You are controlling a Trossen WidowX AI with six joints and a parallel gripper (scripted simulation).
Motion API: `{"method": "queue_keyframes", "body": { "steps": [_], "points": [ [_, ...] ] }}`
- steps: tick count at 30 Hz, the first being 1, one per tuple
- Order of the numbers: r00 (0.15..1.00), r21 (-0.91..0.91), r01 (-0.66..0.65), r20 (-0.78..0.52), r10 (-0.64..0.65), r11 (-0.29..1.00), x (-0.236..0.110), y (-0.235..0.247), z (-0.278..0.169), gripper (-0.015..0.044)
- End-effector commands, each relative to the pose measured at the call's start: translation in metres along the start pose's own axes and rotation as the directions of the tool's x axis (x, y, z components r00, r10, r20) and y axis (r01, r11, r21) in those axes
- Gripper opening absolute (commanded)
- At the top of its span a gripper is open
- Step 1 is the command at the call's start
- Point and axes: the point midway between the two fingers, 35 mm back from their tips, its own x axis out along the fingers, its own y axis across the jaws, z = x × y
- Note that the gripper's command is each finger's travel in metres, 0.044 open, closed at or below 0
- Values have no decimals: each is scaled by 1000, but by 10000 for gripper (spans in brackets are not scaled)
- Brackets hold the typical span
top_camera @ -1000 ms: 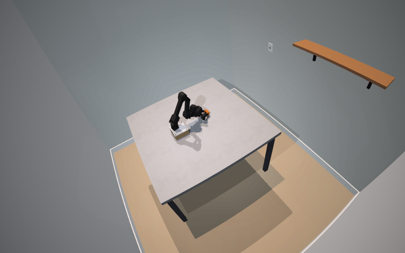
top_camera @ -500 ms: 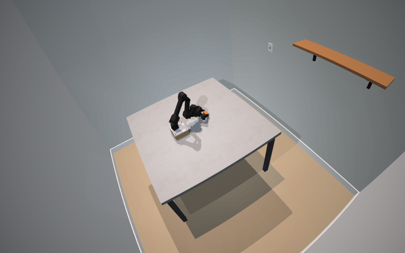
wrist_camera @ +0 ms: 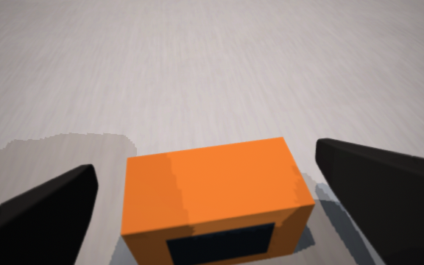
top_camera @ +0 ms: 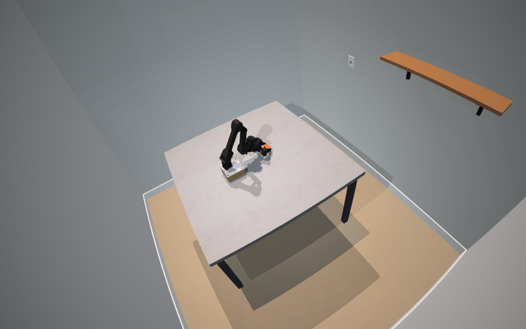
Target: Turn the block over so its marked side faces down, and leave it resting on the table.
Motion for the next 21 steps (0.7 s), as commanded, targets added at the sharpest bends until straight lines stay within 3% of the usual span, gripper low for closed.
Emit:
{"method": "queue_keyframes", "body": {
  "steps": [1, 11, 16, 21],
  "points": [
    [1000, -5, 4, -1, -4, 1000, 0, -1, 0, 440],
    [1000, -5, 3, -24, -3, 1000, 3, 0, 0, 440],
    [982, -4, -1, -187, 0, 1000, 12, 3, 10, 440],
    [936, -3, -1, -352, 0, 1000, -1, 3, 30, 440]
  ]
}}
